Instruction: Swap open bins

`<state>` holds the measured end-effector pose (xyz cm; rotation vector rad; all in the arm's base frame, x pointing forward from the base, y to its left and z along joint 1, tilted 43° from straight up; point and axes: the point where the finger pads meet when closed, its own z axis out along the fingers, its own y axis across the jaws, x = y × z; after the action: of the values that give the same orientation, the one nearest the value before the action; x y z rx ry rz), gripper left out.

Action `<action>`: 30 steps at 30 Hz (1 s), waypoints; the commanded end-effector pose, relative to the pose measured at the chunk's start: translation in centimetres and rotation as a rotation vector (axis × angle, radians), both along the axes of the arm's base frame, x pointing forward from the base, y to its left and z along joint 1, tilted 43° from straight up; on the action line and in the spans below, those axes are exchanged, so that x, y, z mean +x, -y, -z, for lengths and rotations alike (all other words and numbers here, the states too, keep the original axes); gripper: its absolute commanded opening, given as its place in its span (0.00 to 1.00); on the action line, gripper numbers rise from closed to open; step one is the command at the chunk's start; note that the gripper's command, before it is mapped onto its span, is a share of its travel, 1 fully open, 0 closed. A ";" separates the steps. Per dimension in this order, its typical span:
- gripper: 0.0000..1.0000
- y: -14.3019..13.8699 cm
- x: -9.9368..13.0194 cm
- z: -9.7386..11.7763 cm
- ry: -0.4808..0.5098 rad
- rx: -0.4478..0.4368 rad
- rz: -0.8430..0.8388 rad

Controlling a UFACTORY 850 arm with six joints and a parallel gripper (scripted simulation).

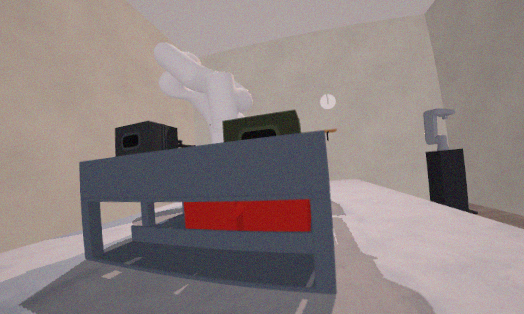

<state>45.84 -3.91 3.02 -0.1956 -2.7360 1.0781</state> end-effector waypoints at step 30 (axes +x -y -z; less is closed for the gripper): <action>0.00 0.0 1.8 -0.1 0.001 0.000 0.000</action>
<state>47.28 -3.99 3.05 -0.1957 -2.7359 1.0781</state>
